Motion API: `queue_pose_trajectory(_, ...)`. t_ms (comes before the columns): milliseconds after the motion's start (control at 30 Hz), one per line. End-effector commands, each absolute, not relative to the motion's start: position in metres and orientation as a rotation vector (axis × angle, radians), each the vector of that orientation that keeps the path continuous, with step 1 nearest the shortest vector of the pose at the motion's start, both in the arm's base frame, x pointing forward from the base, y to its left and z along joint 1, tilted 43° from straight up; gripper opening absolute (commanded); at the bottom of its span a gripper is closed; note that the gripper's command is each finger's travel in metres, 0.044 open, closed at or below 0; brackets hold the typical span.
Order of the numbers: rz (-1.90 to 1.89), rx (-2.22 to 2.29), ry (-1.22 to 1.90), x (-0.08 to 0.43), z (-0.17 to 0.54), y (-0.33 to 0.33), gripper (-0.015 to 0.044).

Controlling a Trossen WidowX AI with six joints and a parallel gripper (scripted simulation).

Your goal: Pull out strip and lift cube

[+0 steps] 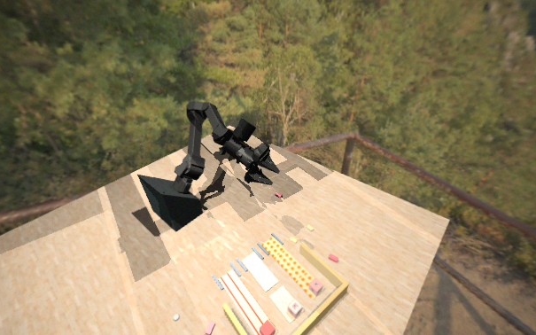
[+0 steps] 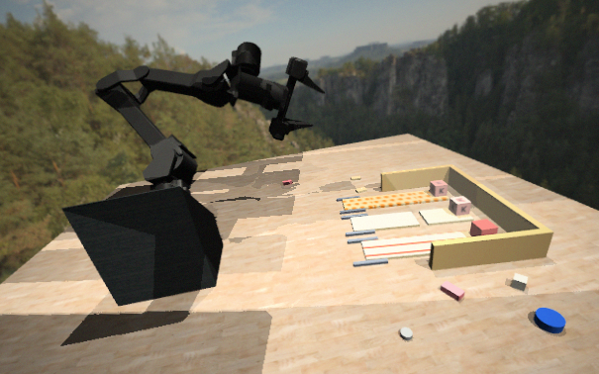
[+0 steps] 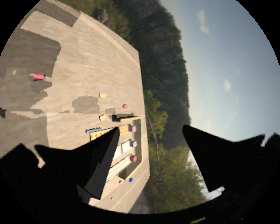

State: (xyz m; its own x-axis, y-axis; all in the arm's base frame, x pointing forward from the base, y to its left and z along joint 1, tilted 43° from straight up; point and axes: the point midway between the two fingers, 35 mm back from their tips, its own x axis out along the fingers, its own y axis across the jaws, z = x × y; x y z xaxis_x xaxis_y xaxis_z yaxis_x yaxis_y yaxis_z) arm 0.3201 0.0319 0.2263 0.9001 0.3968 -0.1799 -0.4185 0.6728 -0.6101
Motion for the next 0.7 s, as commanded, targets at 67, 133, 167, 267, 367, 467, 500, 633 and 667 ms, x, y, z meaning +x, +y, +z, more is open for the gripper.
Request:
queue_pose_trajectory(67, 0.395, -0.073, 0.336, 0.336, 0.151, -0.021, 0.04)
queue_pose_trajectory(133, 0.364, 0.075, 0.39, 0.335, 0.135, -0.033, 0.04)
queue_pose_trajectory(167, 0.347, 0.15, 0.416, 0.335, 0.128, -0.039, 0.04)
queue_pose_trajectory(267, 0.291, 0.379, 0.485, 0.331, 0.105, -0.056, 0.04)
queue_pose_trajectory(367, 0.226, 0.616, 0.544, 0.325, 0.083, -0.072, 0.04)
queue_pose_trajectory(467, 0.194, 0.727, 0.568, 0.321, 0.074, -0.08, 0.04)
queue_pose_trajectory(500, 0.194, 0.727, 0.568, 0.321, 0.074, -0.08, 0.04)
queue_pose_trajectory(633, 0.194, 0.727, 0.568, 0.321, 0.074, -0.08, 0.04)
queue_pose_trajectory(667, 0.194, 0.727, 0.568, 0.321, 0.074, -0.08, 0.04)
